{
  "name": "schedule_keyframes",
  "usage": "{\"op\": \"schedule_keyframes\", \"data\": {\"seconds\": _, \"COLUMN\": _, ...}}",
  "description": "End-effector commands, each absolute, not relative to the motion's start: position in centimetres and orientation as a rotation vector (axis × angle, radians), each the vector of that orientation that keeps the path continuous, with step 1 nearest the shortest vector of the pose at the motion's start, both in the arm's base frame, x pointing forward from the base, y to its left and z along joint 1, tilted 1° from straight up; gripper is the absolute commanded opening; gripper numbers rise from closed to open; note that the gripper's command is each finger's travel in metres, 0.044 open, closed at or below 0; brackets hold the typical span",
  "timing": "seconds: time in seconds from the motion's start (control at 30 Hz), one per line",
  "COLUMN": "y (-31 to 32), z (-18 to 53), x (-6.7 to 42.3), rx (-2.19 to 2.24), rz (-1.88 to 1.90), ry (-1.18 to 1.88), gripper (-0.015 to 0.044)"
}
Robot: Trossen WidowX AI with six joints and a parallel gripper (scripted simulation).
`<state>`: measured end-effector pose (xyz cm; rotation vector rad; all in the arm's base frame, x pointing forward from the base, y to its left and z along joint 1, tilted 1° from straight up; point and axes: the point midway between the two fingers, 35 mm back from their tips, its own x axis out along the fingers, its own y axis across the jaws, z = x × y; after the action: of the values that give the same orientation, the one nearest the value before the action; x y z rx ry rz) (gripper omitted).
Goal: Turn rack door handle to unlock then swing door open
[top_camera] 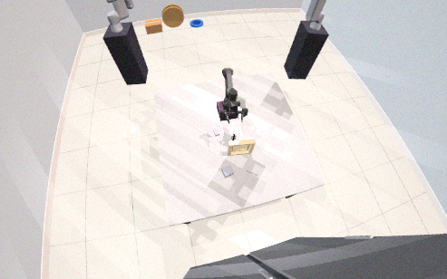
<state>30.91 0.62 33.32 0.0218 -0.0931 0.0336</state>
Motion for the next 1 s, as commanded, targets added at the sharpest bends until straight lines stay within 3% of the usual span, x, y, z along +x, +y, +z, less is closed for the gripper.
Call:
{"op": "schedule_keyframes", "data": {"seconds": 0.0, "y": 0.6, "z": 33.3, "x": 31.0, "rx": 0.022, "rz": 0.034, "ry": -0.088, "gripper": 0.0374}}
{"op": "schedule_keyframes", "data": {"seconds": 0.1, "y": 0.7, "z": 32.6, "x": 31.8, "rx": 0.022, "rz": 0.034, "ry": -0.022, "gripper": 0.0296}}
{"op": "schedule_keyframes", "data": {"seconds": 0.97, "y": 1.4, "z": 23.6, "x": 35.7, "rx": 0.014, "rz": 0.038, "ry": 0.726, "gripper": 0.0296}}
